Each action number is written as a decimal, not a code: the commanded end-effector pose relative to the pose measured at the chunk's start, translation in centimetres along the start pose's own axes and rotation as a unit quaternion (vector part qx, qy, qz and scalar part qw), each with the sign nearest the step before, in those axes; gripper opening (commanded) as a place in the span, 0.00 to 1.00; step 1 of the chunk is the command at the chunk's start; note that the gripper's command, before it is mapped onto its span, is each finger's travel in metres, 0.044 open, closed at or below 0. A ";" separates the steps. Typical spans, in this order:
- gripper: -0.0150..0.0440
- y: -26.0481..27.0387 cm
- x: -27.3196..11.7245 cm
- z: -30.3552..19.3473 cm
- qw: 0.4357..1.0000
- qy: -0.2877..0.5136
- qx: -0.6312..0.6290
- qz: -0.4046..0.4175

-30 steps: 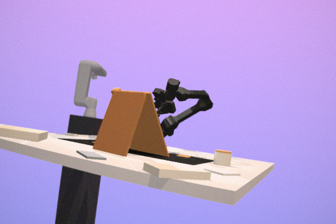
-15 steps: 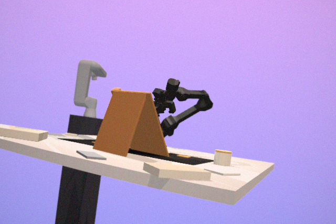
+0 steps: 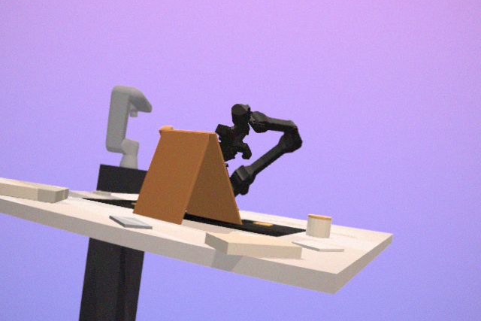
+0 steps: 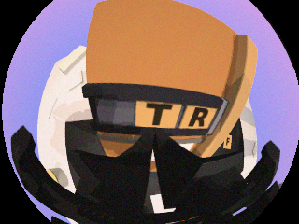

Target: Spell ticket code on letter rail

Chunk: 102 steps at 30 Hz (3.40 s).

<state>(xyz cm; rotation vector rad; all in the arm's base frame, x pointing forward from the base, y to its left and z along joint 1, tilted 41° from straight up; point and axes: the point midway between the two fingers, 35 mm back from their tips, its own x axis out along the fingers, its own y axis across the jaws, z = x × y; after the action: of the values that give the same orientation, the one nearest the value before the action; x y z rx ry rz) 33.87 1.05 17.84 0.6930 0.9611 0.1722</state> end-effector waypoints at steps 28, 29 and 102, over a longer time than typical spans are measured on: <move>0.25 2.3 0.8 1.4 0.975 0.221 -0.004 0.024; 0.25 2.4 0.9 1.4 0.975 0.221 -0.004 0.024; 0.25 2.1 3.1 2.1 0.975 0.221 -0.004 0.024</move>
<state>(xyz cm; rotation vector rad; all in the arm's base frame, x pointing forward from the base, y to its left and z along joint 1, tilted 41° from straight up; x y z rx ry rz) 37.70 3.03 17.94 0.6859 1.3672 0.3792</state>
